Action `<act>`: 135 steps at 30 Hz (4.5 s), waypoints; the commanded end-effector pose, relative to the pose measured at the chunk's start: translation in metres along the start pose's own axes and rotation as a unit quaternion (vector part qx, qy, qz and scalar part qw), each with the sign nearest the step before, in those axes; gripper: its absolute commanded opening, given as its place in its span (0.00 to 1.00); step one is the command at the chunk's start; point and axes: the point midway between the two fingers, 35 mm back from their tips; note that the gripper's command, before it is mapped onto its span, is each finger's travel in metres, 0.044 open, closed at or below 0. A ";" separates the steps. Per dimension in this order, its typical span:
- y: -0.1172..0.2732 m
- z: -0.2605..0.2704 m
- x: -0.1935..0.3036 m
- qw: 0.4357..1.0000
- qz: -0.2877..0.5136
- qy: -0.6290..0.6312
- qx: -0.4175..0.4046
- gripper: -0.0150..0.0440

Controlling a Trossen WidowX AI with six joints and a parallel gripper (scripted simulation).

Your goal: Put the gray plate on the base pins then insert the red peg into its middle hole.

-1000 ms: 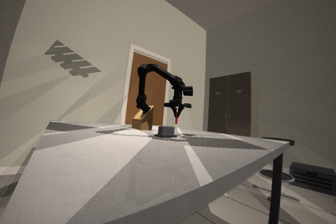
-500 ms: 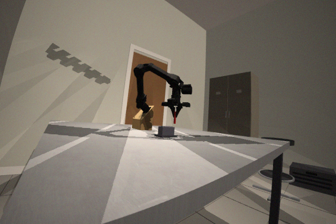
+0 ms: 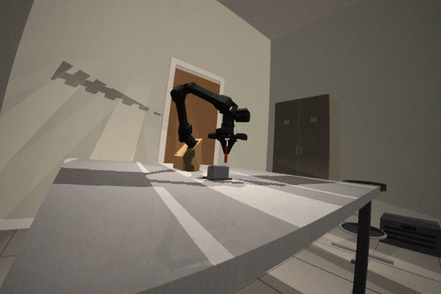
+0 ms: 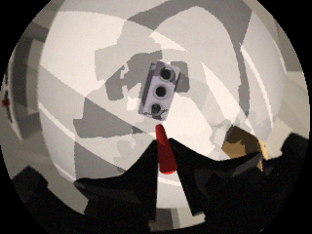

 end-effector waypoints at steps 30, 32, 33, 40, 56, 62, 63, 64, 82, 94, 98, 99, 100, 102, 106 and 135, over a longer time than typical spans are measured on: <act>0.000 -0.021 -0.050 1.000 -0.011 -0.007 0.006 0.25; 0.000 -0.021 -0.050 1.000 -0.011 -0.007 0.006 0.25; 0.000 -0.021 -0.050 1.000 -0.011 -0.007 0.006 0.25; 0.000 -0.021 -0.050 1.000 -0.011 -0.007 0.006 0.25; -0.006 -0.021 -0.050 1.000 -0.010 -0.009 0.005 0.25; -0.015 -0.021 -0.051 1.000 -0.011 -0.008 0.006 0.25; -0.016 -0.021 -0.051 1.000 -0.011 -0.007 0.006 0.25; -0.017 -0.022 -0.051 1.000 -0.011 -0.007 0.006 0.25; -0.017 -0.021 -0.052 1.000 -0.009 -0.011 0.005 0.25; -0.018 -0.021 -0.051 1.000 -0.009 -0.011 0.005 0.25; -0.018 -0.021 -0.051 1.000 -0.009 -0.013 0.006 0.25; -0.018 -0.021 -0.051 1.000 -0.009 -0.013 0.006 0.25; -0.018 -0.021 -0.051 1.000 -0.009 -0.013 0.006 0.25; -0.018 -0.021 -0.051 1.000 -0.009 -0.013 0.006 0.25; -0.018 -0.021 -0.051 1.000 -0.009 -0.013 0.006 0.43; -0.008 -0.022 -0.049 1.000 -0.011 -0.007 0.006 0.51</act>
Point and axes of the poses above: the point midway between the two fingers, 35 mm back from their tips, its own y axis back along the fingers, its own z axis across the jaws, x = y × z, and after that the axes turned 13 degrees about y, right-handed
